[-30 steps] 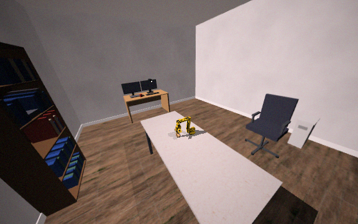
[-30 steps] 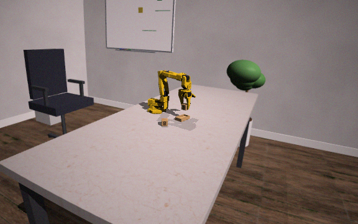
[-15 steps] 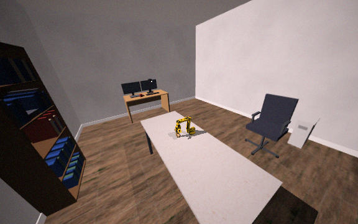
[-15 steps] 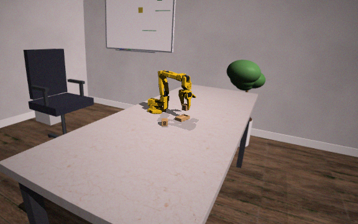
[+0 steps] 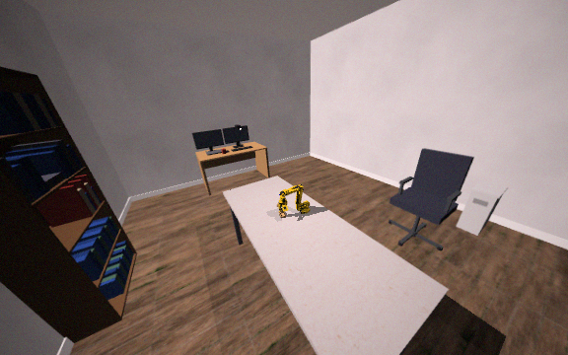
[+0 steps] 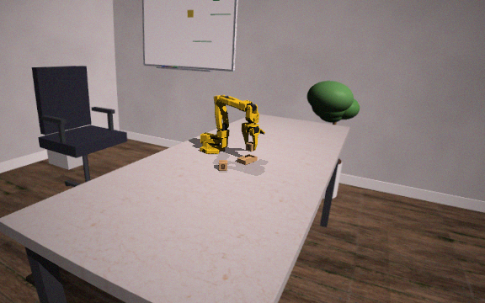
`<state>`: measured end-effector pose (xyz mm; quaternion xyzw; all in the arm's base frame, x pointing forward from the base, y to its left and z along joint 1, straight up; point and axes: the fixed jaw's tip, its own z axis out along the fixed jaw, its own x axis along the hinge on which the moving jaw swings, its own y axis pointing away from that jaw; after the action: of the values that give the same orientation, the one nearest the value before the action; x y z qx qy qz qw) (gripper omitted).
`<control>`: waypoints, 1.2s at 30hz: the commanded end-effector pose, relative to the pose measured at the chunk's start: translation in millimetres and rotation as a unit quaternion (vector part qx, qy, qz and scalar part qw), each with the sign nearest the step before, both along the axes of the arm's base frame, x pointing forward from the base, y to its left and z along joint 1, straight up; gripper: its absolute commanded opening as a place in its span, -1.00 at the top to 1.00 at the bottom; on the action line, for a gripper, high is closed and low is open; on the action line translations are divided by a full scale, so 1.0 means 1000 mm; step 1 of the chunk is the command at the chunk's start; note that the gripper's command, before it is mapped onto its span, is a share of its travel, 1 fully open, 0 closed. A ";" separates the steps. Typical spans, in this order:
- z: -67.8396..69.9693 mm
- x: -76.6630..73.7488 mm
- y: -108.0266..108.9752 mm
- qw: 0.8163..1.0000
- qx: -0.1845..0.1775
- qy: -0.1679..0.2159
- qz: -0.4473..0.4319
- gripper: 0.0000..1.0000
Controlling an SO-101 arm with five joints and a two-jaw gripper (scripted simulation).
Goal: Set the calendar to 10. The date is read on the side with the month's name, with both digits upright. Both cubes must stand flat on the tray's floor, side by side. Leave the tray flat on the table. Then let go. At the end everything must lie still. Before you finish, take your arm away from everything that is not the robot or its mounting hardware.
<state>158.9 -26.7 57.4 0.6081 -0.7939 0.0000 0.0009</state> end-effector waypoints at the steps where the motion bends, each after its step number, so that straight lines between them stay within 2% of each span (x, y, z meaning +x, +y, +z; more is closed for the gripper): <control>1: 0.003 0.003 -0.001 1.000 -0.002 -0.018 -0.009 1.00; 36: -0.010 0.003 -0.001 1.000 -0.002 -0.018 -0.009 1.00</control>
<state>159.0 -26.7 46.3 0.6080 -0.7939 0.0044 -0.0031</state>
